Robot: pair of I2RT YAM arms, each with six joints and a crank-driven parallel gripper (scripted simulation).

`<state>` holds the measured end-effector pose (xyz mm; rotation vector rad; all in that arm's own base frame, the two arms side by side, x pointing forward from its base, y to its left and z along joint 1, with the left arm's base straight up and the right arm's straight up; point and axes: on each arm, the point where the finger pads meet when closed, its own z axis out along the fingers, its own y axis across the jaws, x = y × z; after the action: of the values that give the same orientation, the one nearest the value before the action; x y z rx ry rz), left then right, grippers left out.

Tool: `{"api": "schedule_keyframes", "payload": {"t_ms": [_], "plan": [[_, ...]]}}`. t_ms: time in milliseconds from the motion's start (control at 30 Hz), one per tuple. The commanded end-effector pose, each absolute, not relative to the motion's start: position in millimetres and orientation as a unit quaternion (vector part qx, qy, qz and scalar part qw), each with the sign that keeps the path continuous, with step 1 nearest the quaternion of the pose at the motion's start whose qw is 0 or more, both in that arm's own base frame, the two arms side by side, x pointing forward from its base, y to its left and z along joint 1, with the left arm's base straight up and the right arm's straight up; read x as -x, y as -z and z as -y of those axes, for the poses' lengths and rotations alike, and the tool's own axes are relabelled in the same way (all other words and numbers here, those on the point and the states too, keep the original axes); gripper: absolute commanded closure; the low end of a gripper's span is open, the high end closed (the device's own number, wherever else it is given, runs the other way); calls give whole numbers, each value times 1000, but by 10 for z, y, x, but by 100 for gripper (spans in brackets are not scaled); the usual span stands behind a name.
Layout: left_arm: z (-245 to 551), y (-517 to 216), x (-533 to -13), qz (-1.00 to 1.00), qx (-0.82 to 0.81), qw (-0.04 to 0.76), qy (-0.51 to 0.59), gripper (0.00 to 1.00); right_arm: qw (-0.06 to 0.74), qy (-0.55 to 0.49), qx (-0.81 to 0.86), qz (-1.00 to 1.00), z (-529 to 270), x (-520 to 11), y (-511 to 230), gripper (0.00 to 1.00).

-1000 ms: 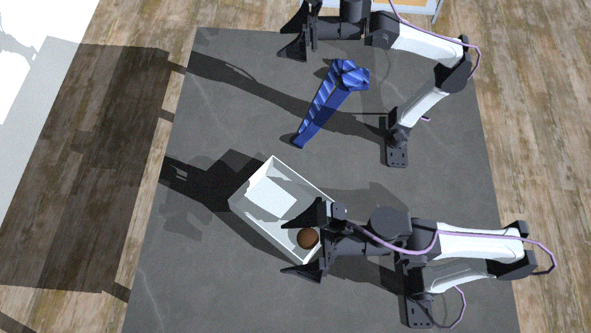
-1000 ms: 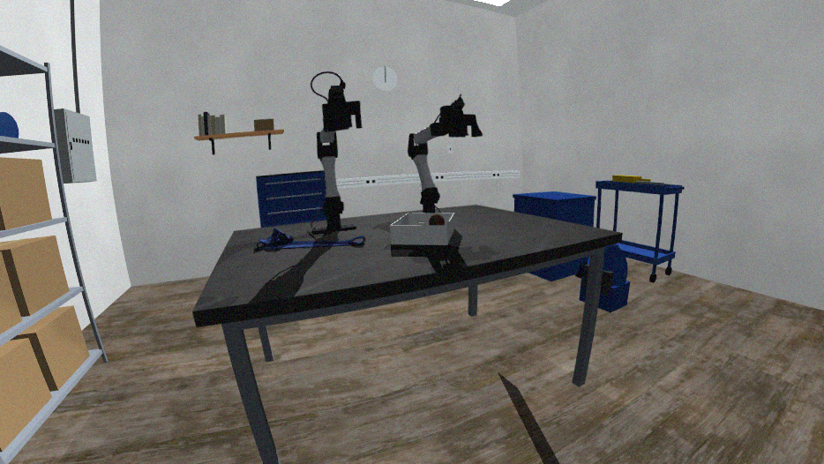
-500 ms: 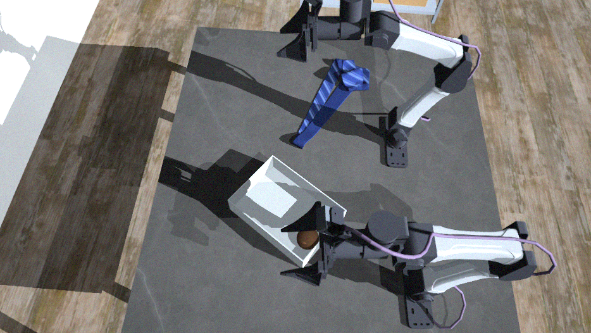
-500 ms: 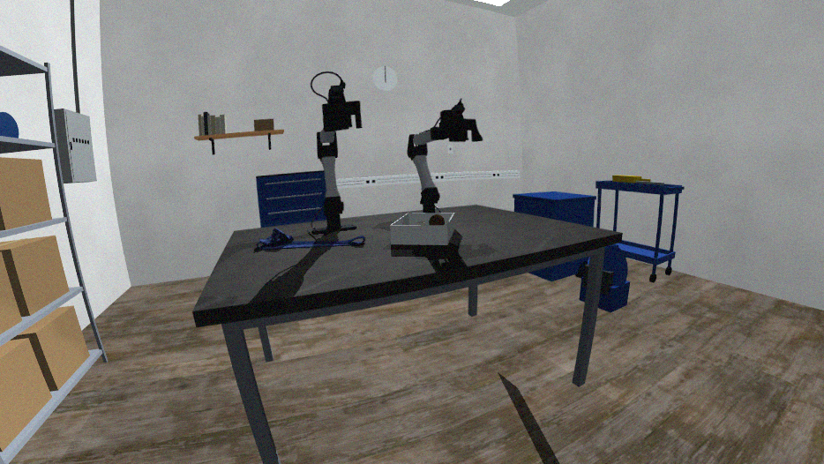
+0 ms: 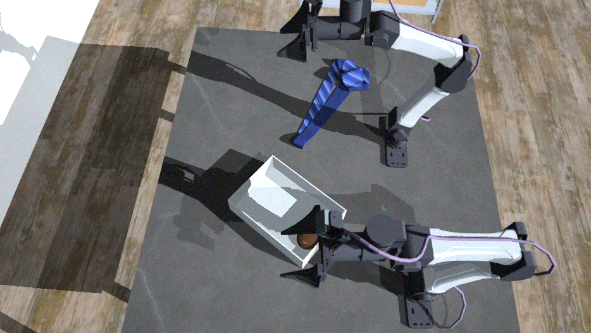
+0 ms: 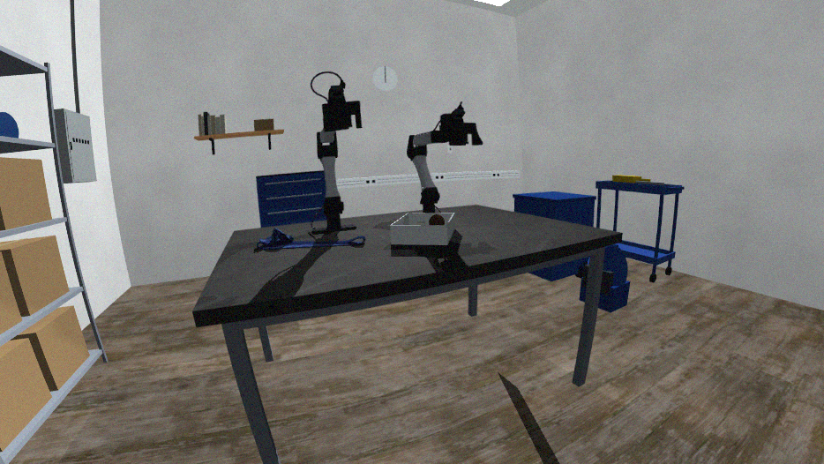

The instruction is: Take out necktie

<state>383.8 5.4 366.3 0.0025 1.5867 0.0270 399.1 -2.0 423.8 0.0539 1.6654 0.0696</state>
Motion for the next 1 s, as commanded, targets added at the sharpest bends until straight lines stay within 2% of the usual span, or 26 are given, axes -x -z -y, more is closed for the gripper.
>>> {"api": "schedule_keyframes", "payload": {"t_ms": [0, 967], "plan": [[-53, -3706, -3803, -702, -1, 712, -12, 0, 676, -33, -24, -735, -5, -3988, -4339, 0], [-53, -3631, -3802, -702, -1, 712, -12, 0, 677, -33, -24, -735, -7, -3985, -4308, 0]]}}
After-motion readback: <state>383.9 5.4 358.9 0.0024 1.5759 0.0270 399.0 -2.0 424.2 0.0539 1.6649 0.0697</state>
